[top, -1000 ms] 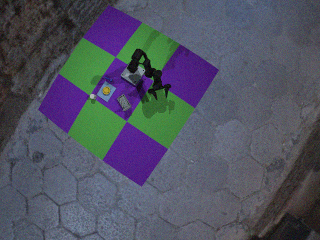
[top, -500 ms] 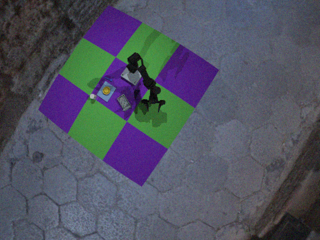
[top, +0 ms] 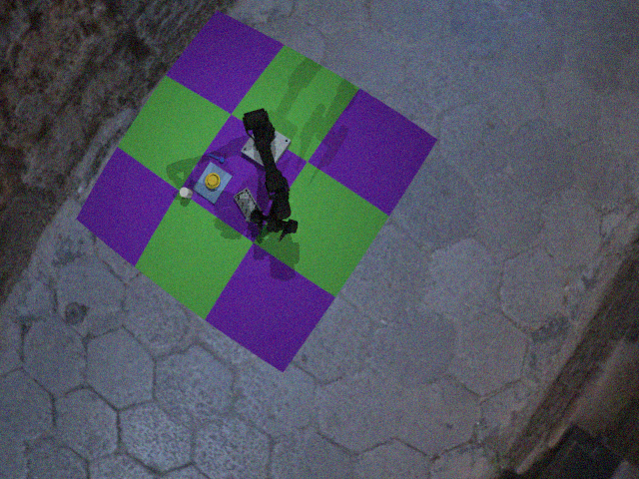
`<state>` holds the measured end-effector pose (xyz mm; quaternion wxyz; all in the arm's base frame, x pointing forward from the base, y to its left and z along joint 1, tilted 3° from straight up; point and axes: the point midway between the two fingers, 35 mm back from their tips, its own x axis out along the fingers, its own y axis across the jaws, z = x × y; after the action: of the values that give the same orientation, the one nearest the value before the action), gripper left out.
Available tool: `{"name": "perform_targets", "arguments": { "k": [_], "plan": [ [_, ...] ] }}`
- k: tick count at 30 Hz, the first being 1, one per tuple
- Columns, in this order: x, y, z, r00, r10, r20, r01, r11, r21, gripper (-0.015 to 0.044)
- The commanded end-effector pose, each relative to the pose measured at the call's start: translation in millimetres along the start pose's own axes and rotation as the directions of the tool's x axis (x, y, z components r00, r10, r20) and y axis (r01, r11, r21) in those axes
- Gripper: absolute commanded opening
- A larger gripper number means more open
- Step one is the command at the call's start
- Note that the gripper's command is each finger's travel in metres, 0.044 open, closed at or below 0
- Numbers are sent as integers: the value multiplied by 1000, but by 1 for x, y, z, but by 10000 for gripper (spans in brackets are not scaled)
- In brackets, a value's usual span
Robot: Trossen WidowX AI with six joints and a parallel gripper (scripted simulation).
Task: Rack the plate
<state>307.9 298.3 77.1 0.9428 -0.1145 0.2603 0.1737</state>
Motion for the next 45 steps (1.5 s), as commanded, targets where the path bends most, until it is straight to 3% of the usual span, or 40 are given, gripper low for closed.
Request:
{"name": "perform_targets", "arguments": {
  "k": [1,10,22,34,42,45],
  "plan": [
    [15,-51,8,992,-87,-88,86,996,-14,400],
    [23,-125,12,953,-180,-245,177,984,-34,400],
    [-5,-237,4,825,-218,-522,237,971,-31,400],
    [-82,-328,-16,631,-67,-773,232,967,106,400],
    [-151,-360,-26,519,110,-847,225,939,260,400],
    [-157,-361,-26,512,126,-850,225,935,274,400]
  ]
}}
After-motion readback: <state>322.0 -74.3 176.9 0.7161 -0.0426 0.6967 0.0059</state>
